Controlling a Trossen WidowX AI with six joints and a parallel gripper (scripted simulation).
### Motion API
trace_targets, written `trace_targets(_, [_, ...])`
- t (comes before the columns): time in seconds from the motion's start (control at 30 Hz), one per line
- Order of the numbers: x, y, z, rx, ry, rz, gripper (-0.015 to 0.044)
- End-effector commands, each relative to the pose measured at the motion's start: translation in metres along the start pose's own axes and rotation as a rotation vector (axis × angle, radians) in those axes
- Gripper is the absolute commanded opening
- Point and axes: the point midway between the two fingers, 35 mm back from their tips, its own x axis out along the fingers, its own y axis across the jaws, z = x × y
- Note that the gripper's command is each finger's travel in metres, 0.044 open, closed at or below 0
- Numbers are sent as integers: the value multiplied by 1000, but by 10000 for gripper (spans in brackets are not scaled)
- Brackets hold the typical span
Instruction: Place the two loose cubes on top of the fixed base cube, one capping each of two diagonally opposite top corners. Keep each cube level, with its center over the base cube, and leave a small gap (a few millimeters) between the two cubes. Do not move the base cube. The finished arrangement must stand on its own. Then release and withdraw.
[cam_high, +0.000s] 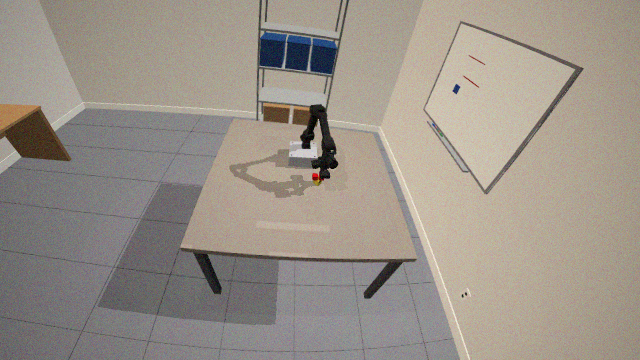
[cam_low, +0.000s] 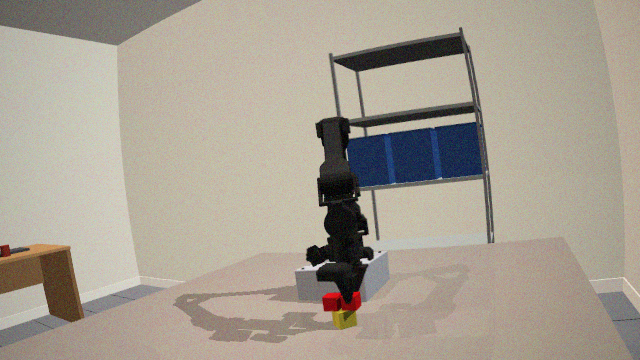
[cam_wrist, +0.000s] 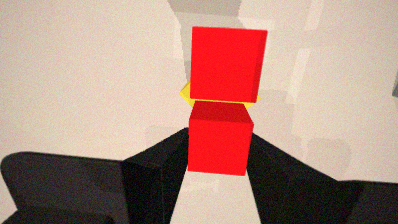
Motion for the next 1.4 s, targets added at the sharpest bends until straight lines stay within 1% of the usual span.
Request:
trace_targets(0.0, [0, 0, -1, -1, 5, -1, 157])
trace_targets(0.07, [0, 0, -1, -1, 5, -1, 205])
trace_targets(0.23, [0, 0, -1, -1, 5, -1, 205])
trace_targets(1.37, [-55, 0, 0, 0, 0, 0, 205])
